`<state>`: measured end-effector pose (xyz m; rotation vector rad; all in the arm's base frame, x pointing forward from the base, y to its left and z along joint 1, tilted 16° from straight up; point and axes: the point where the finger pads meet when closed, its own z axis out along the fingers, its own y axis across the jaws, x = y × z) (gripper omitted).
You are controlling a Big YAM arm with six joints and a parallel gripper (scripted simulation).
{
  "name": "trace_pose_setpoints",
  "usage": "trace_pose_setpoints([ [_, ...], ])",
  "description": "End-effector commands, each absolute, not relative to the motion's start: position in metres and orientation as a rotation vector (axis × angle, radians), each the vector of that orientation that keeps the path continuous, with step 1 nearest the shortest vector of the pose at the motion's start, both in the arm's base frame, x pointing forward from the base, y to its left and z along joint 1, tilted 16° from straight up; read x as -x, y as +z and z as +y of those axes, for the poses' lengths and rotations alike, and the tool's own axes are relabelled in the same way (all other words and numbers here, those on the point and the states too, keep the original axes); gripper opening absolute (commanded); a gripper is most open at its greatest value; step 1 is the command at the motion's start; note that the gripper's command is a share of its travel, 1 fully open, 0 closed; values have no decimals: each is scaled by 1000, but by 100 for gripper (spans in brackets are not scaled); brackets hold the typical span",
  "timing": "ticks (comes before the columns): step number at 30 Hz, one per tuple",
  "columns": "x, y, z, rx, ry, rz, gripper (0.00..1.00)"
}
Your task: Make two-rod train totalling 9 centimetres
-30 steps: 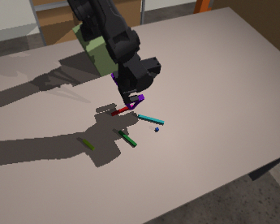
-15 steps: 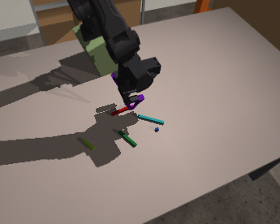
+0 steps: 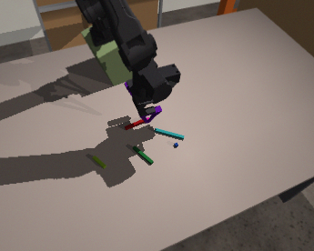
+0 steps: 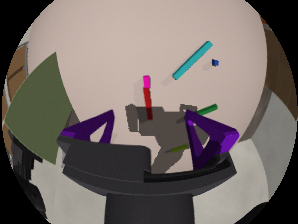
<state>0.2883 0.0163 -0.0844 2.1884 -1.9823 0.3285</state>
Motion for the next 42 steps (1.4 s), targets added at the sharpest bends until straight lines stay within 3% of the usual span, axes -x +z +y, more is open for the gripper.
trace_pose_setpoints([
  [1, -317, -75, 28, -2246, 384, -1988, 100],
  [42, -320, -70, 18, -1852, 430, -2427, 100],
])
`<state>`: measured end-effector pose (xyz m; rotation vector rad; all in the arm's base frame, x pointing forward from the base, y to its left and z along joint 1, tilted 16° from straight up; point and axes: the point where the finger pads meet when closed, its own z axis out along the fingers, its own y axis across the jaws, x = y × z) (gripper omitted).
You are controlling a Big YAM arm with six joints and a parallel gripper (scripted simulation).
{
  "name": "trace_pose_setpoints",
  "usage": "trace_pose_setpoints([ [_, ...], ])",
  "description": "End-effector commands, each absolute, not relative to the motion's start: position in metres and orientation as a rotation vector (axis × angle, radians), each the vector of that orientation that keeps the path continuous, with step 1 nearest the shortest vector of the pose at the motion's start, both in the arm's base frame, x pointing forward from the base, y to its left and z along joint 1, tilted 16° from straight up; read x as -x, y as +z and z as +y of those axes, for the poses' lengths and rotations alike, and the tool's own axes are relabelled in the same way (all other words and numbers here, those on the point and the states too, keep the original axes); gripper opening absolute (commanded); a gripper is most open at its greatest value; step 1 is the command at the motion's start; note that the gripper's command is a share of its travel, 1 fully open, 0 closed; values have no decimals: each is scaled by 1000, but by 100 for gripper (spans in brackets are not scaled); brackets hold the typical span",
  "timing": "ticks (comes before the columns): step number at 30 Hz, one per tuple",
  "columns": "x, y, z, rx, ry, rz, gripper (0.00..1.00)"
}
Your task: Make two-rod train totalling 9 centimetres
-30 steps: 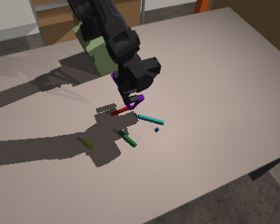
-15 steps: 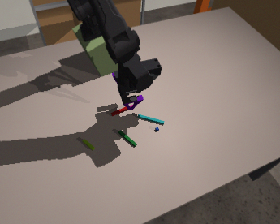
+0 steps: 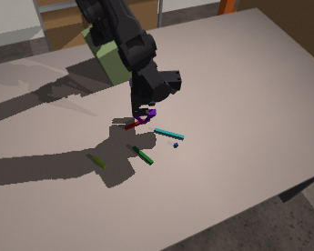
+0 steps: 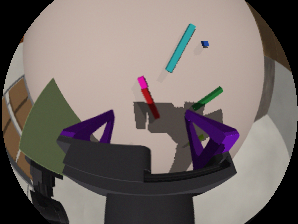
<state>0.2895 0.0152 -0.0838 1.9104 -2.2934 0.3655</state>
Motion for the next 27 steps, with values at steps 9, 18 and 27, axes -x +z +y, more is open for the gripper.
trace_pose_setpoints([
  [9, -321, -69, 17, -1718, 440, -2546, 100],
  [18, -320, -69, 15, -1554, 445, -2669, 100],
  [27, -320, -69, 15, -1462, 448, -2733, 100],
])
